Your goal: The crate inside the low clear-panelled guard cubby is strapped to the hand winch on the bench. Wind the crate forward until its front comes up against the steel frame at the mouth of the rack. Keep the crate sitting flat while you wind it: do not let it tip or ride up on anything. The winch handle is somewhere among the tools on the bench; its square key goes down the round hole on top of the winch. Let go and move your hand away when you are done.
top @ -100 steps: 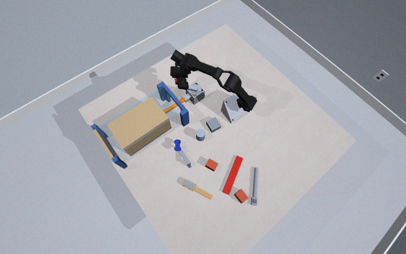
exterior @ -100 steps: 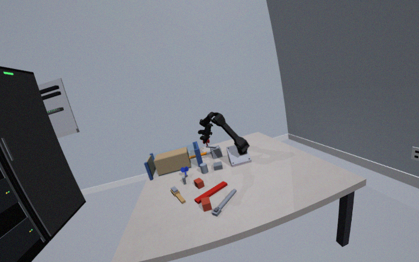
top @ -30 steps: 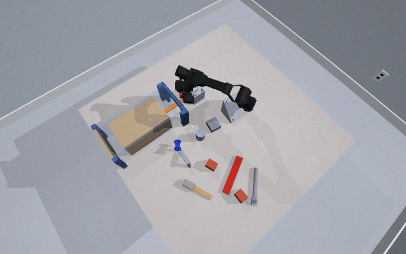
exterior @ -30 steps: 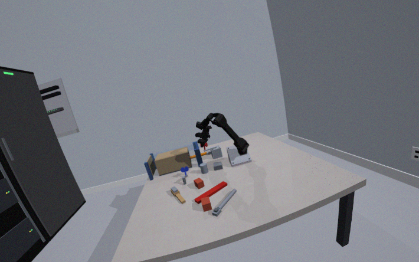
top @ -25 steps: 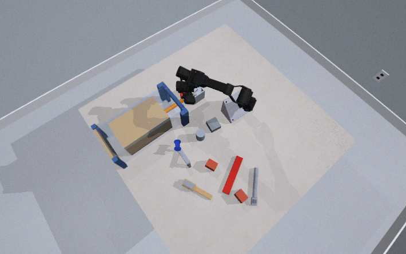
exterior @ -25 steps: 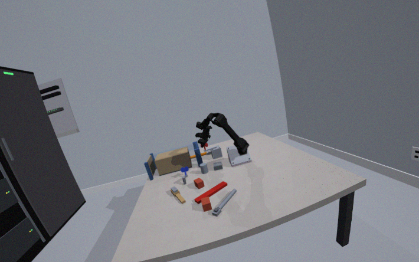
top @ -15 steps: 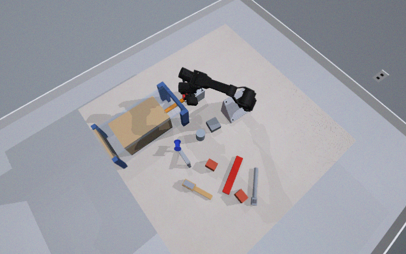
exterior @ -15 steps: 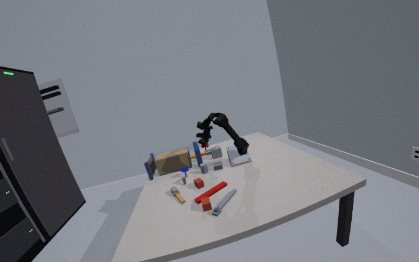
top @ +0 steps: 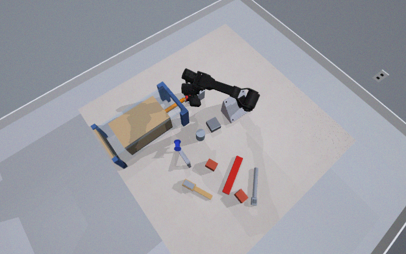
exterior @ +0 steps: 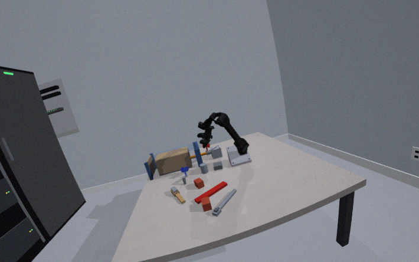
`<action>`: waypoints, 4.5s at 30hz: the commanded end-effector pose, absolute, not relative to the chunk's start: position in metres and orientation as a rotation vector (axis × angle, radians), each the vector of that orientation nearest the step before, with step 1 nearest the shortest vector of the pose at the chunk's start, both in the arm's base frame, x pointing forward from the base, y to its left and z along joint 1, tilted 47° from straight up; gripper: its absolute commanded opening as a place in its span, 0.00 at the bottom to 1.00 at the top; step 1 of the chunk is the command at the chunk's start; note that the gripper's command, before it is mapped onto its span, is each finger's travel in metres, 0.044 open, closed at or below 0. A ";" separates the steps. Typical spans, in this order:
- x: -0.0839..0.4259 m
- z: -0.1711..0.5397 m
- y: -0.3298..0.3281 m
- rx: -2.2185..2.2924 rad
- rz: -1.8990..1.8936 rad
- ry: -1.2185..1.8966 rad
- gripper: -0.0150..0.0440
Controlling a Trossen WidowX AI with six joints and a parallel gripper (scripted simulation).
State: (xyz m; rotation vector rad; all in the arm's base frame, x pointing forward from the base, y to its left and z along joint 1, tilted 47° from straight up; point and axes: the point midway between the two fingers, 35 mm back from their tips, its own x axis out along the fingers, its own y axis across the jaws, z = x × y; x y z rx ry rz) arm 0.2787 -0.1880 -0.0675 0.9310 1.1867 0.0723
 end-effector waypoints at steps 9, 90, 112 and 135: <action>0.261 -0.059 -0.174 0.955 0.076 1.205 0.25; 0.160 -0.050 -0.161 0.956 0.073 1.211 0.25; 0.135 -0.060 -0.171 0.955 0.072 1.212 0.25; 0.113 -0.076 -0.186 0.953 0.070 1.213 0.25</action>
